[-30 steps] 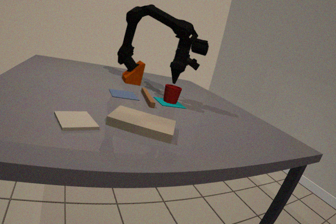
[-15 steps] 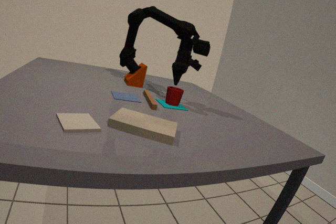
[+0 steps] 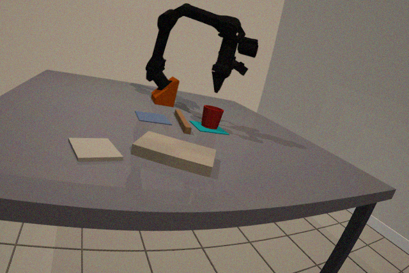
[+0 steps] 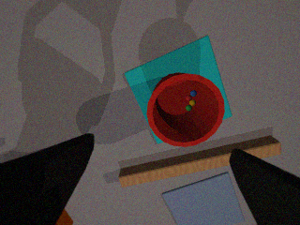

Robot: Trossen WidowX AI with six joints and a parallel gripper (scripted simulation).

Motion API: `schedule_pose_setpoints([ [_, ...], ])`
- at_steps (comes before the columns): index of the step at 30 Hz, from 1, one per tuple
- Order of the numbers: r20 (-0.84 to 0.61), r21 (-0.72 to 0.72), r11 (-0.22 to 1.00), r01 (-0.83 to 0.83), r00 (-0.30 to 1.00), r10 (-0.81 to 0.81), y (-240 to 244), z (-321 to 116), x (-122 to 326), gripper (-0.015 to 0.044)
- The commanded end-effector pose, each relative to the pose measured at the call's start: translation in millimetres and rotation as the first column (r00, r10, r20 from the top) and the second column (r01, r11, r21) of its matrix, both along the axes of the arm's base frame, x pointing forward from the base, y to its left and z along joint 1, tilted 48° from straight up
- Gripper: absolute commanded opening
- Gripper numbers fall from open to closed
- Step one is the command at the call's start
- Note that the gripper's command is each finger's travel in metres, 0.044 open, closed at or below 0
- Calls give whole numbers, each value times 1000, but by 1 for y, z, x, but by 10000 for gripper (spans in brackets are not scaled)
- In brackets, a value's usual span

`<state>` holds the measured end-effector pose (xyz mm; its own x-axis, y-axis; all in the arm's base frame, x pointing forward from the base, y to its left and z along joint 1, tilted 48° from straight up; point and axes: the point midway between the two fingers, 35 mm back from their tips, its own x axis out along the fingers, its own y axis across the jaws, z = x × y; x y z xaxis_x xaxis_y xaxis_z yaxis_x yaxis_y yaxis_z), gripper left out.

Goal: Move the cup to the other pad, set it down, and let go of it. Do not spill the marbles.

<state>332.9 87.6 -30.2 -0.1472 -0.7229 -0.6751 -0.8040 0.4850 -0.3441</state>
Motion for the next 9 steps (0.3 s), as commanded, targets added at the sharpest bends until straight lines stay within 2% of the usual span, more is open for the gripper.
schedule_pose_setpoints([
  [1,8,6,1000,0,1000,0,11,9,2,440],
  [9,4,2,1000,-2,1000,2,12,13,2,440],
])
